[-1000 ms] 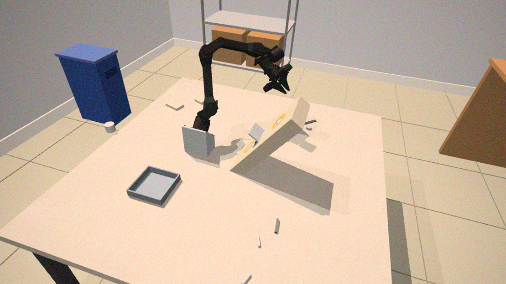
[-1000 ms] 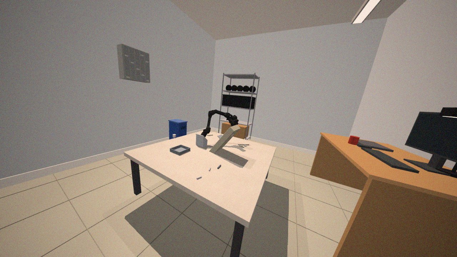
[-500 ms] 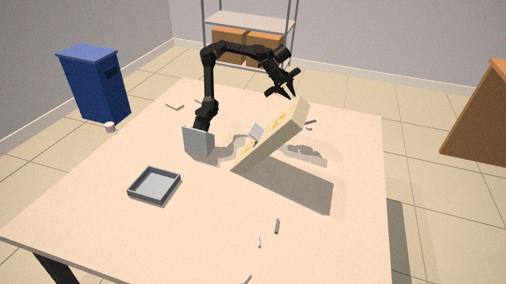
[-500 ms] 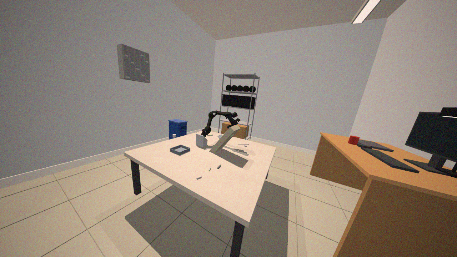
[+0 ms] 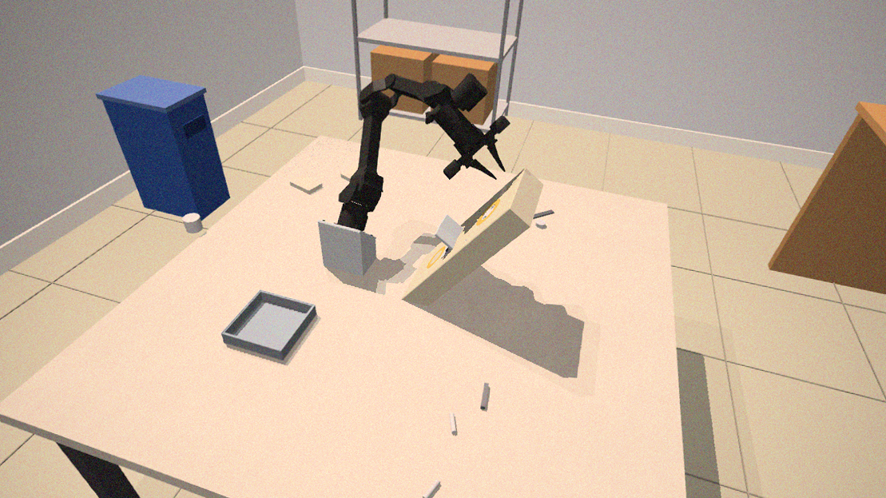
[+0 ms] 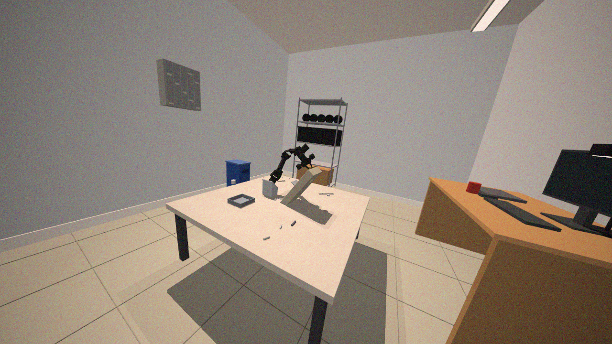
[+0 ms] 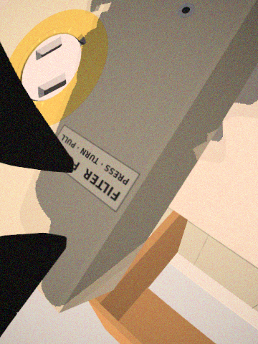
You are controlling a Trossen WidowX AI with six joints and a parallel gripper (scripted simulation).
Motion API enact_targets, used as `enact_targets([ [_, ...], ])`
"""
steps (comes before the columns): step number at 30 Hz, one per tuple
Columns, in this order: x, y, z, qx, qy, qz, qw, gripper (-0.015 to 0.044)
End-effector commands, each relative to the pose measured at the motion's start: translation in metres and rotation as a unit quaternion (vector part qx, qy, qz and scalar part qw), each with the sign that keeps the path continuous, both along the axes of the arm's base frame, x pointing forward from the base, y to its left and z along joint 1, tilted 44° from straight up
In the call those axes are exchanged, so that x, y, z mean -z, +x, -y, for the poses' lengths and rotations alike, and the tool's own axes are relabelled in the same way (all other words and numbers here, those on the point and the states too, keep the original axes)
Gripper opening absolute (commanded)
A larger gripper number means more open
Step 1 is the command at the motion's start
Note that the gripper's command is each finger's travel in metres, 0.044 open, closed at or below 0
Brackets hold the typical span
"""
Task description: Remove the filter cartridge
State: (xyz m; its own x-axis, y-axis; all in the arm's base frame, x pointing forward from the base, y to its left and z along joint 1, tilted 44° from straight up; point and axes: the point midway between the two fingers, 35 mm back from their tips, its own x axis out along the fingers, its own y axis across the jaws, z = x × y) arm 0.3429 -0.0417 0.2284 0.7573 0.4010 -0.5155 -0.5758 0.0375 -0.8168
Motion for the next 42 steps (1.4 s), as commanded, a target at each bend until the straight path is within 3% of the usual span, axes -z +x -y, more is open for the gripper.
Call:
enact_targets([
  [1,0.031,-0.012,0.019,-0.049,-0.026,0.025,0.998,0.0112],
  [8,0.075,-0.046,0.055,-0.118,-0.082,0.127,0.981,0.0112],
  [42,0.090,-0.018,0.038,-0.119,-0.085,0.125,0.981,0.0112],
])
